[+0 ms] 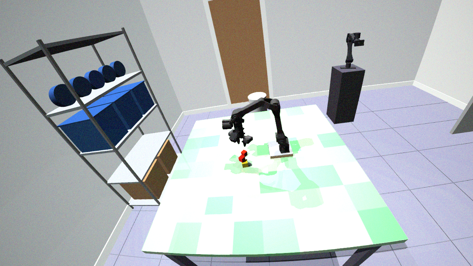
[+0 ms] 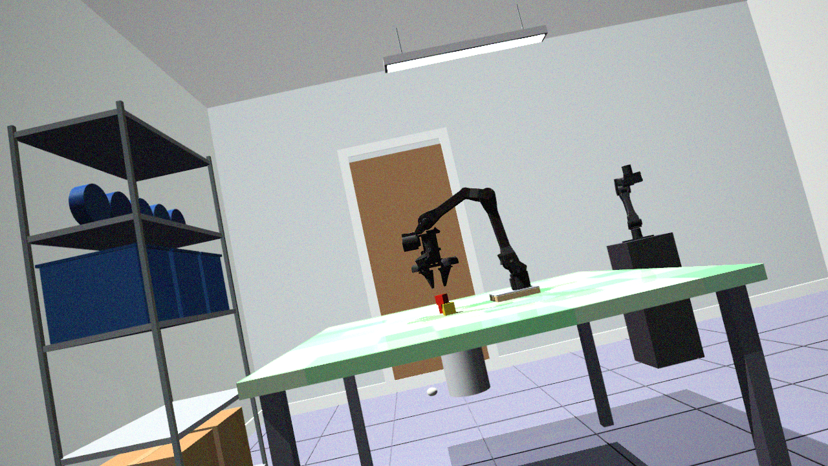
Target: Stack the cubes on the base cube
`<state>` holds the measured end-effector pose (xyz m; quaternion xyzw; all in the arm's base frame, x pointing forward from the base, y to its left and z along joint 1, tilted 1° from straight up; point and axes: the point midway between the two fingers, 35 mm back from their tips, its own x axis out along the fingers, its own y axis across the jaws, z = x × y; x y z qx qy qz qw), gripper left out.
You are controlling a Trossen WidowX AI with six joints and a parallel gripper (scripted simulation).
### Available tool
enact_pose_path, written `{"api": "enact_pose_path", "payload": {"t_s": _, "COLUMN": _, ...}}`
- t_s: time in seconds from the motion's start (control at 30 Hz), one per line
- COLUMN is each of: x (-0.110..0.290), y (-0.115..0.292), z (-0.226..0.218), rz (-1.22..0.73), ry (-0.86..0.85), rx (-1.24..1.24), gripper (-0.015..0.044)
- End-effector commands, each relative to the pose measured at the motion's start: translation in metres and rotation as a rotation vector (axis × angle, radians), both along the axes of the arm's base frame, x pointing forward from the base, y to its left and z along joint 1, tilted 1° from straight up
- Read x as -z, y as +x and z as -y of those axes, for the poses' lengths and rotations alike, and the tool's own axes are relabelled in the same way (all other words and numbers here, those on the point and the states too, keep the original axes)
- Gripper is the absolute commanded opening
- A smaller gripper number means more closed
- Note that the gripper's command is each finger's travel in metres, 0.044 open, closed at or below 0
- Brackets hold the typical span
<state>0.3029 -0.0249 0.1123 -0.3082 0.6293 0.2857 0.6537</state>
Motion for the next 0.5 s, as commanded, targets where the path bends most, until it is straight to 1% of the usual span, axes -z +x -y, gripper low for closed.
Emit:
{"api": "enact_pose_path", "payload": {"t_s": 0.0, "x": 0.032, "y": -0.003, "z": 0.001, "rz": -0.016, "ry": -0.002, "rx": -0.008, "gripper": 0.0265}}
{"api": "enact_pose_path", "payload": {"t_s": 0.17, "x": 0.034, "y": -0.003, "z": 0.001, "rz": -0.016, "ry": -0.002, "rx": -0.008, "gripper": 0.0265}}
{"api": "enact_pose_path", "payload": {"t_s": 0.33, "x": 0.047, "y": -0.002, "z": 0.001, "rz": -0.016, "ry": -0.002, "rx": -0.008, "gripper": 0.0265}}
{"api": "enact_pose_path", "payload": {"t_s": 0.47, "x": 0.048, "y": -0.002, "z": 0.001, "rz": -0.016, "ry": -0.002, "rx": -0.008, "gripper": 0.0265}}
